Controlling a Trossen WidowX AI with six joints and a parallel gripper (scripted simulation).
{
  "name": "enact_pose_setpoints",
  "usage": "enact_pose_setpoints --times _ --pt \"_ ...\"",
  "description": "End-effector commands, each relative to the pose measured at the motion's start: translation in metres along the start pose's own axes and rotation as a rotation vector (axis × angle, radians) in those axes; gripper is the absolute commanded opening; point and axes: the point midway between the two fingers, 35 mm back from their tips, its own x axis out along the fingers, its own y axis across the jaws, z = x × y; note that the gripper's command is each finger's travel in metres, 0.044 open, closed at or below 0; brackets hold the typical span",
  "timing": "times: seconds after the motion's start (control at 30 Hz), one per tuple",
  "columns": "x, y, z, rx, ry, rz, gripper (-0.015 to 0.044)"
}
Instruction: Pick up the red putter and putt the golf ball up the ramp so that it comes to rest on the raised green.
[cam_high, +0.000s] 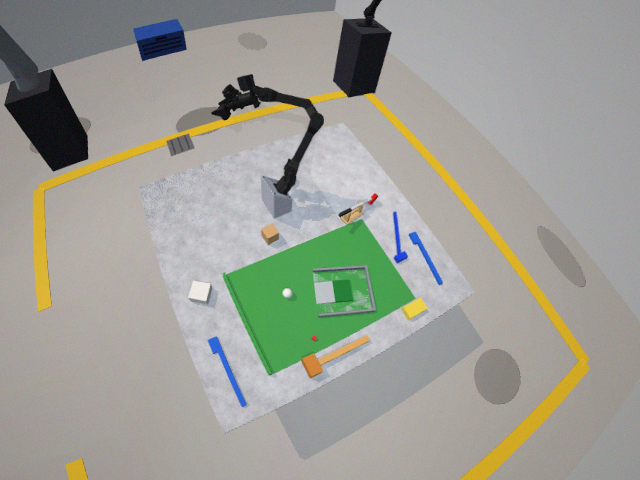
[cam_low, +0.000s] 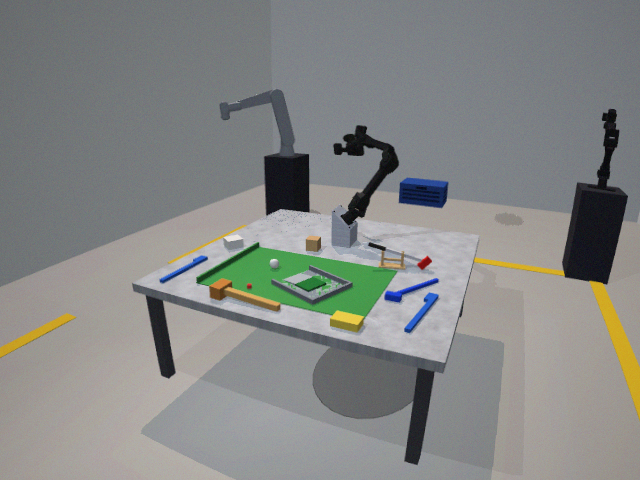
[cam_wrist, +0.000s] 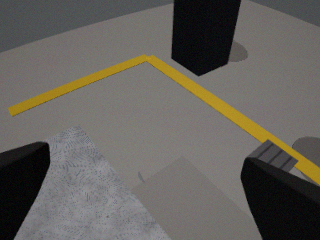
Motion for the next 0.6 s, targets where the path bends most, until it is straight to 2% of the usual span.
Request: enact_pose_setpoints --times 0.0,0.1,0.3,0.57 --pt "-0.001 0.002 0.0 0.002 -0.001 0.002 0.0426" --pt "-0.01 0.03 0.005 0.005 -0.012 0.033 0.044" --pt "-0.048 0.128 0.014 -0.289 -0.074 0.232 0.044" --pt "-0.103 0.23 -0.007 -0.607 -0.13 0.416 0.044"
